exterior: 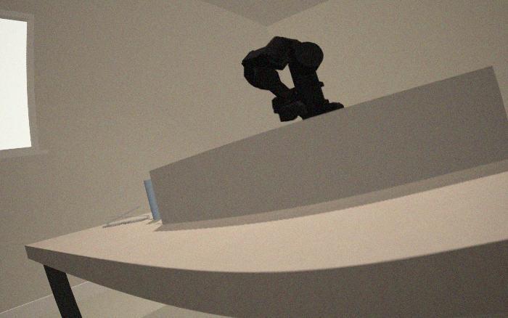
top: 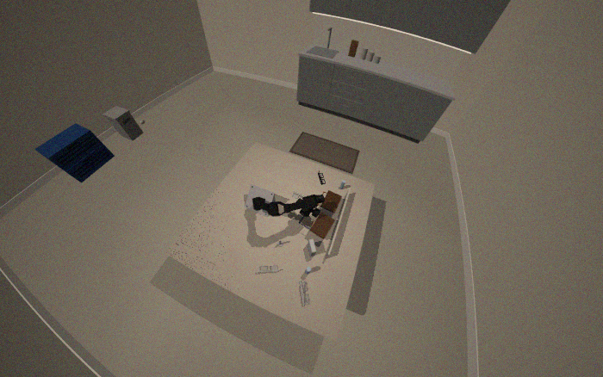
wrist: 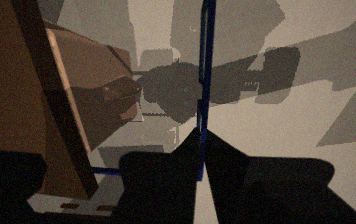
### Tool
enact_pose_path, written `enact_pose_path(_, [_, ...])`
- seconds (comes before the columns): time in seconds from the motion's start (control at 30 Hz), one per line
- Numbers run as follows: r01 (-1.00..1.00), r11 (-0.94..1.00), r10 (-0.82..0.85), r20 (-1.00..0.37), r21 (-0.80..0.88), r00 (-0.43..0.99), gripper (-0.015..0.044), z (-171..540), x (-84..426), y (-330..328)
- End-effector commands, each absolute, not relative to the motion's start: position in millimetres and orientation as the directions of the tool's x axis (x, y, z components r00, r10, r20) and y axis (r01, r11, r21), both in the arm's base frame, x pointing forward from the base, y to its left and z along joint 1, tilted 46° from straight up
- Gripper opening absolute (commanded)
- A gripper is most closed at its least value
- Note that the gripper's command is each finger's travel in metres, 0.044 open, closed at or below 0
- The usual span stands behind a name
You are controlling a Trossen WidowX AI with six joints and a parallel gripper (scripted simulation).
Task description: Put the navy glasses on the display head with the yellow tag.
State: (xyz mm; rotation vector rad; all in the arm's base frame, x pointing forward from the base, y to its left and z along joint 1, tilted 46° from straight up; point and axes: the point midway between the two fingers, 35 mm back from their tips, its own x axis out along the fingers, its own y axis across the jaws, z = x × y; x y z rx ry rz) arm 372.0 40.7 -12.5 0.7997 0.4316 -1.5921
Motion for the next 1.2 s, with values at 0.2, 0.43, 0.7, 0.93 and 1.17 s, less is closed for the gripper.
enact_pose_path(0.2, [0.969, -0.184, -0.713, -0.701, 0.164, -0.017, 0.0000, -10, 387, 38])
enact_pose_path(0.43, [0.969, -0.184, -0.713, -0.701, 0.165, -0.016, 0.0000, -8, 397, 36])
enact_pose_path(0.7, [0.969, -0.184, -0.714, -0.700, 0.165, -0.016, 0.0000, -6, 408, 34])
enact_pose_path(0.93, [0.969, -0.184, -0.714, -0.700, 0.166, -0.016, 0.0000, -5, 418, 31])
enact_pose_path(1.17, [0.969, -0.184, -0.714, -0.700, 0.166, -0.015, 0.0000, -4, 426, 29])
